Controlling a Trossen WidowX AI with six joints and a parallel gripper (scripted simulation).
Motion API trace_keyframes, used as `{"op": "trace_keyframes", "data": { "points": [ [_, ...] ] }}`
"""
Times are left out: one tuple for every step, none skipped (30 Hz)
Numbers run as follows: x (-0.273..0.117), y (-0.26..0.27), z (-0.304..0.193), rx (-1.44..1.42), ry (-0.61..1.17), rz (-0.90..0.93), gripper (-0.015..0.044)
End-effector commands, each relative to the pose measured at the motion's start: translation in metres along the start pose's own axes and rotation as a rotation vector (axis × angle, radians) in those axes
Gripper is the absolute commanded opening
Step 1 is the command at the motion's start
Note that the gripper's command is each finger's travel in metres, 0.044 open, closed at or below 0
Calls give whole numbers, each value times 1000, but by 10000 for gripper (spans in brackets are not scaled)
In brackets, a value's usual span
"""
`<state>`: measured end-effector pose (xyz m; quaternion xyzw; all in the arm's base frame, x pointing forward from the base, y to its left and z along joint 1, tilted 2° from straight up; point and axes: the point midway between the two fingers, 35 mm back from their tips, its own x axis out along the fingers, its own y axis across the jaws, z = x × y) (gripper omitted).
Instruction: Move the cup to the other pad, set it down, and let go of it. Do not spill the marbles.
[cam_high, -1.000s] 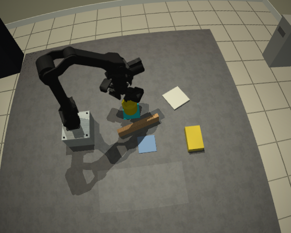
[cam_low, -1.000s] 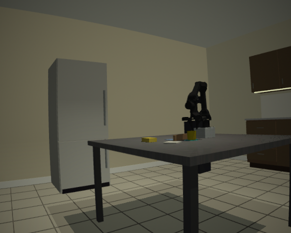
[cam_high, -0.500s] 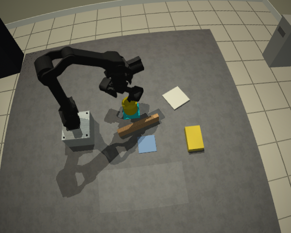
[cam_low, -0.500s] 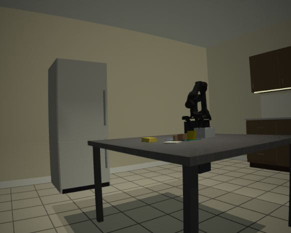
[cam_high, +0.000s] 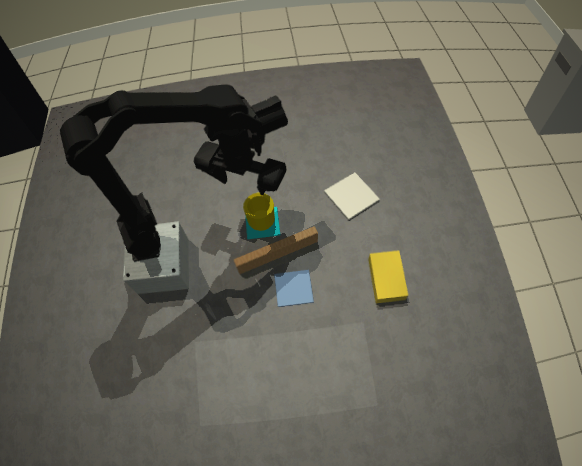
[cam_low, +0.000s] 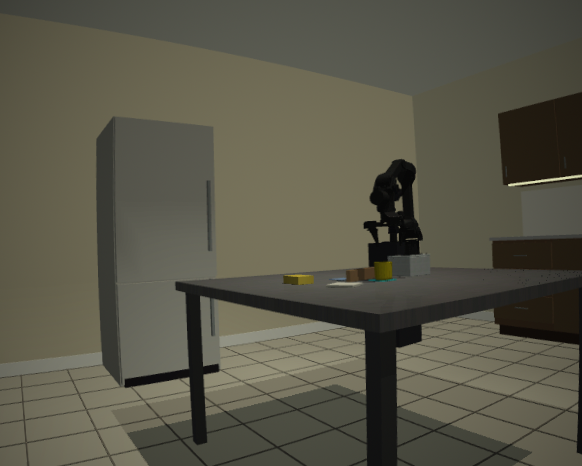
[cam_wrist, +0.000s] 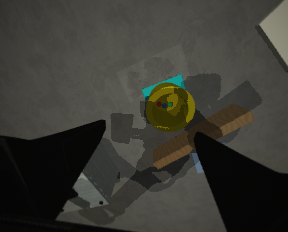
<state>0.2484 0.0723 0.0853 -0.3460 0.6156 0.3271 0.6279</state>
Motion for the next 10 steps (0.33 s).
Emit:
{"op": "trace_keyframes", "data": {
  "points": [
    [-18,0,0,4,-2,-9,440],
    [-20,1,0,4,-3,-9,440],
    [-21,1,0,4,-3,-9,440],
    [-21,1,0,4,-3,-9,440],
    [-21,0,1,4,-3,-9,440],
    [-21,0,1,4,-3,-9,440],
    [-16,0,1,1,-5,-4,440],
    [-16,0,1,1,-5,-4,440],
    [-16,0,1,1,-5,-4,440],
    [-16,0,1,1,-5,-4,440]
  ]
}}
